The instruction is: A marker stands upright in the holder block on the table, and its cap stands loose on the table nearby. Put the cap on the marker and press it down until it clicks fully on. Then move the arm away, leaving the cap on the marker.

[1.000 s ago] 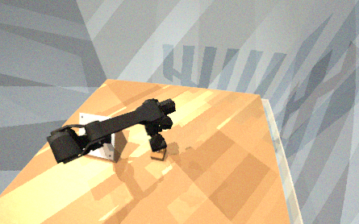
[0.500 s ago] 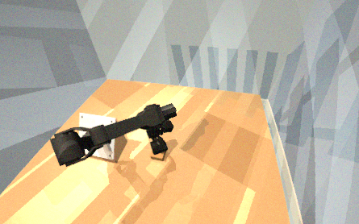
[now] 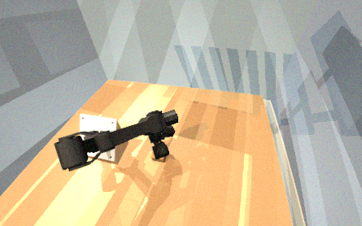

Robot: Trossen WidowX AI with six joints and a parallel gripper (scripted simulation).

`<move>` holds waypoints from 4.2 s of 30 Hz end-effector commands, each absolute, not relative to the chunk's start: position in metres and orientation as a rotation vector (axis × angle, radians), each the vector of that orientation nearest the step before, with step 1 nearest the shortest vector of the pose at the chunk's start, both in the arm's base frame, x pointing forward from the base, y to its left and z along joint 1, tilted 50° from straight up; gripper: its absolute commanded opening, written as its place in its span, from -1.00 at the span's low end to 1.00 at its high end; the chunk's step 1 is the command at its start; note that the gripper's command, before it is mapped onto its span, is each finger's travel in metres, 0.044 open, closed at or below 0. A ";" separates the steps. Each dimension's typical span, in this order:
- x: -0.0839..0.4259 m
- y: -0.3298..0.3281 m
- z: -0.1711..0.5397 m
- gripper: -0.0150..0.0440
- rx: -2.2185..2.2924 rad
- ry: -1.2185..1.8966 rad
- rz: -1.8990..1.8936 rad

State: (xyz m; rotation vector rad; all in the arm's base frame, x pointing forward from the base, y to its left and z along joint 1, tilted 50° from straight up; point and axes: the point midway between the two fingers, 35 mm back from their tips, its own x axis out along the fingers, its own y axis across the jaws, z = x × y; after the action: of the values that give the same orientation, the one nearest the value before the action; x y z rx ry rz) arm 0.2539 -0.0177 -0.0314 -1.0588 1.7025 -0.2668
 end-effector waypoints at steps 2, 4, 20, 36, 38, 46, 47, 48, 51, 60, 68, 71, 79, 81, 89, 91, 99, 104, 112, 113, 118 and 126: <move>0.253 -0.023 -0.036 -0.49 -1.066 1.700 -0.267; 0.253 -0.024 -0.036 -0.49 -1.066 1.700 -0.267; 0.253 -0.023 -0.036 0.67 -1.058 1.703 -0.268; 0.256 0.034 0.013 0.91 -1.043 1.699 -0.278; 0.255 0.032 0.011 0.73 -0.943 1.654 -0.389; 0.254 0.027 0.008 0.02 -0.599 1.470 -0.735; 0.254 0.027 0.008 -0.07 -0.599 1.470 -0.735; 0.254 0.027 0.008 -0.16 -0.599 1.470 -0.735; 0.254 0.027 0.008 -0.42 -0.599 1.470 -0.735; 0.254 0.027 0.007 -0.49 -0.599 1.470 -0.735; 0.254 0.020 0.002 -0.49 -0.600 1.470 -0.735; 0.254 0.017 -0.001 -0.49 -0.600 1.470 -0.735; 0.253 0.008 -0.009 -0.49 -0.600 1.470 -0.736; 0.253 0.006 -0.011 -0.49 -0.600 1.470 -0.736; 0.253 -0.003 -0.019 -0.49 -0.601 1.469 -0.736; 0.254 0.001 -0.016 -0.49 -0.592 1.467 -0.733; 0.258 0.018 -0.004 -0.49 -0.590 1.468 -0.729; 0.258 0.067 0.040 -0.49 -0.593 1.471 -0.729; 0.257 0.069 0.042 -0.14 -0.593 1.471 -0.729; 0.257 0.069 0.042 -0.05 -0.593 1.471 -0.729; 0.257 0.069 0.042 0.40 -0.593 1.471 -0.729; 0.257 0.069 0.042 1.00 -0.593 1.471 -0.729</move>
State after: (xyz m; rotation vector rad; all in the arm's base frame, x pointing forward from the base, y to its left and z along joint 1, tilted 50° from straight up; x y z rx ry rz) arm 0.2578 0.0684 0.0419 -0.5991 1.4680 -0.7277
